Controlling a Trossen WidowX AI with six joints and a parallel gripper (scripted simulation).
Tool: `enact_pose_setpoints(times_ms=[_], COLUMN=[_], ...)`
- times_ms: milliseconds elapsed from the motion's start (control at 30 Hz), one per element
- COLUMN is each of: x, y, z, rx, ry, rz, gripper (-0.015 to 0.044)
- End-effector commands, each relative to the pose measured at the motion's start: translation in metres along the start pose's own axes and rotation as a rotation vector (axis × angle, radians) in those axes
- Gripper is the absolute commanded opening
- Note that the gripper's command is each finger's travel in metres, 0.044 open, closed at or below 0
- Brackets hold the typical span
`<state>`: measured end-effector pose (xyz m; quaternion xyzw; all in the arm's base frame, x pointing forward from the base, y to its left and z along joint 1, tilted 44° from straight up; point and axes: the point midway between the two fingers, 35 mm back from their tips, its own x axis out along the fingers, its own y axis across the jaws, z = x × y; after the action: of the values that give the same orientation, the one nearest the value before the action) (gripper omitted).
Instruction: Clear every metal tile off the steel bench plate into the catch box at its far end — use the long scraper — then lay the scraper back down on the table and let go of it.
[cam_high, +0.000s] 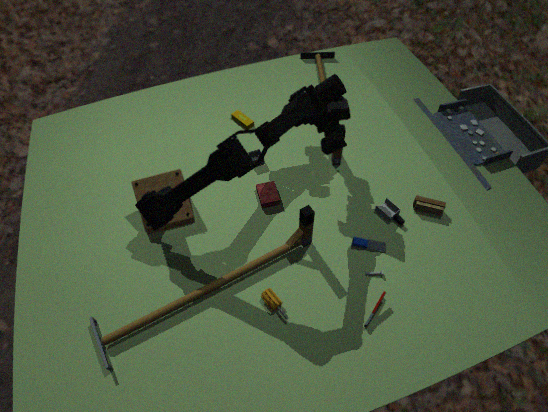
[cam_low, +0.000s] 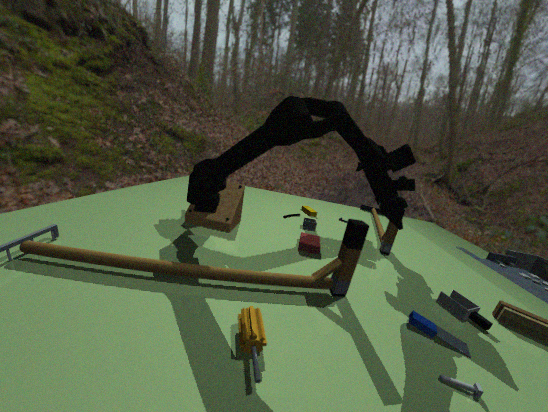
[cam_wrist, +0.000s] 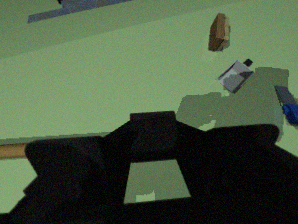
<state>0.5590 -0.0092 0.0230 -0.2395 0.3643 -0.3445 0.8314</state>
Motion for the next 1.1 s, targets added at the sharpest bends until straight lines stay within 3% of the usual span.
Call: enact_pose_setpoints(times_ms=[0, 167, 233, 1067], x=[-0.001, -0.001, -0.001, -0.021], y=[0.000, 0.000, 0.000, -0.004], z=[0.000, 0.000, 0.000, -0.014], rx=[0.000, 0.000, 0.000, 0.000], ry=[0.000, 0.000, 0.000, 0.006], rz=[0.001, 0.001, 0.001, 0.006], gripper=[0.0085, 0.0052, 0.0000, 0.0000])
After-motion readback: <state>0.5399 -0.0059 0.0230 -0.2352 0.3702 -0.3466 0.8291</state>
